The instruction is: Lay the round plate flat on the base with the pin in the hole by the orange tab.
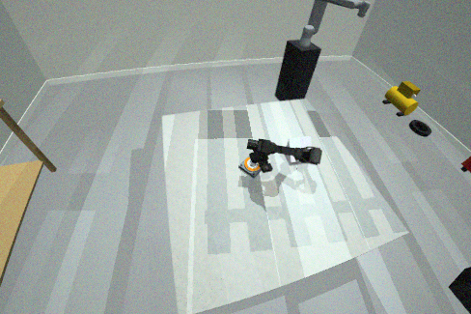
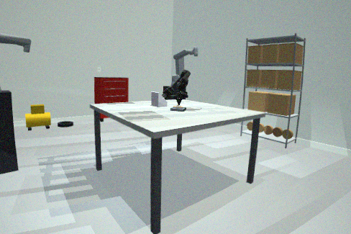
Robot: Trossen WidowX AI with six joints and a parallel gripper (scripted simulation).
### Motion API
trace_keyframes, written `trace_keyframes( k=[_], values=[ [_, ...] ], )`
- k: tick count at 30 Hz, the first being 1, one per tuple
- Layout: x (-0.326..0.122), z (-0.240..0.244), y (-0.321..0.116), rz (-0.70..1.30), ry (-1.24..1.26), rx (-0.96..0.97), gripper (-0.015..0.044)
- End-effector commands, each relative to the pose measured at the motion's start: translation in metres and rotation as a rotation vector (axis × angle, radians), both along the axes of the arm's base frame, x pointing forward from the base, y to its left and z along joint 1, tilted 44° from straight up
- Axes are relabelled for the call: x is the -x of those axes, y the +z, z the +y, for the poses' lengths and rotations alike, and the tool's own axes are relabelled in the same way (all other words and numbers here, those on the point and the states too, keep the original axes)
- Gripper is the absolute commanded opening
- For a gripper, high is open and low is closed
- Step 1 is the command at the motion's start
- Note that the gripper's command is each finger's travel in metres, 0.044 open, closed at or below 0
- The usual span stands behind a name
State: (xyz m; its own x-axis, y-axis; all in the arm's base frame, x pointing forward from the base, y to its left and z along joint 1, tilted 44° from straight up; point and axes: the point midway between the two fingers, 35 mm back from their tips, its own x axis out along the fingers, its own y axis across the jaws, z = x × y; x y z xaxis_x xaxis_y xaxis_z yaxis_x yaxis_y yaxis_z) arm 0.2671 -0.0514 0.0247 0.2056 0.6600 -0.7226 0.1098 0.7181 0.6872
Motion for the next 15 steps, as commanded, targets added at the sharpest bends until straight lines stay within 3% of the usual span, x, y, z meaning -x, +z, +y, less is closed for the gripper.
trace_keyframes(
  k=[1, 15],
  values=[
    [0.0063, -0.0021, -0.0052, 0.011, 0.005, 0.003, 0.0],
    [0.0143, -0.0117, -0.0113, 0.012, 0.005, 0.004, 0.0]
  ],
)
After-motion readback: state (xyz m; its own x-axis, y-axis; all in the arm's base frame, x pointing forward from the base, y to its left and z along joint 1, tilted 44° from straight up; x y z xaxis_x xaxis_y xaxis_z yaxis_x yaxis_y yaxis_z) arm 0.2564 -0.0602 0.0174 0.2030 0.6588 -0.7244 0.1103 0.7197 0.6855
